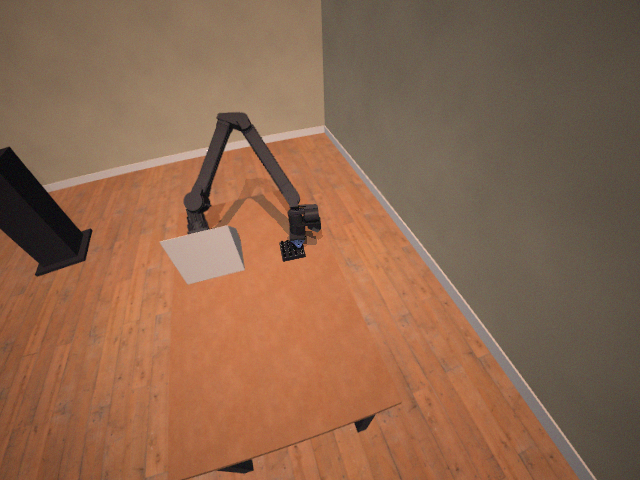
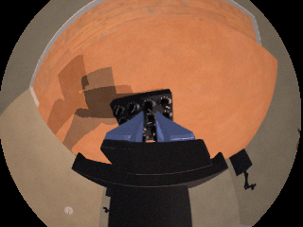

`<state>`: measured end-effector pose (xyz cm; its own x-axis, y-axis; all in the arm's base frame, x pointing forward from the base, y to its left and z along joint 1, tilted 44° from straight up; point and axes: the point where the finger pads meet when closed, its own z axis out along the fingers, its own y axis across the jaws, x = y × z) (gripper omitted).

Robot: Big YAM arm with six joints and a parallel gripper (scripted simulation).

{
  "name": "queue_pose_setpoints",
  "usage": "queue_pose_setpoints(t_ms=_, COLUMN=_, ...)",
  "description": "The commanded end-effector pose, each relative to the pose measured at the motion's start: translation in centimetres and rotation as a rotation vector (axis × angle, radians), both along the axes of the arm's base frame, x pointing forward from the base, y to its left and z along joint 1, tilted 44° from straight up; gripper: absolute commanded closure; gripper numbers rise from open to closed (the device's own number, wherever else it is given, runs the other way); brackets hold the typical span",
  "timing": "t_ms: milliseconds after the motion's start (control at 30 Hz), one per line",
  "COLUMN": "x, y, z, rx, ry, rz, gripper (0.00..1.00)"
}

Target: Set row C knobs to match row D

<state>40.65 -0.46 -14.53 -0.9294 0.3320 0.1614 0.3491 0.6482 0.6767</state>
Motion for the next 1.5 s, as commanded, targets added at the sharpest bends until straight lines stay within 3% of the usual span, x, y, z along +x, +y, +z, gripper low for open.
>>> queue_pose_setpoints(t_ms=0, x=1.2, y=-0.3, z=1.1, rx=-0.007, ry=-0.032, rz=-0.01, gripper=0.8)
queue_pose_setpoints(t_ms=333, x=2.4, y=-0.4, z=1.5, rx=-0.011, ry=-0.044, rz=-0.007, gripper=0.8)
queue_pose_setpoints(t_ms=1467, x=1.9, y=-0.1, z=1.4, rx=-0.007, ry=-0.032, rz=-0.004, gripper=0.8)
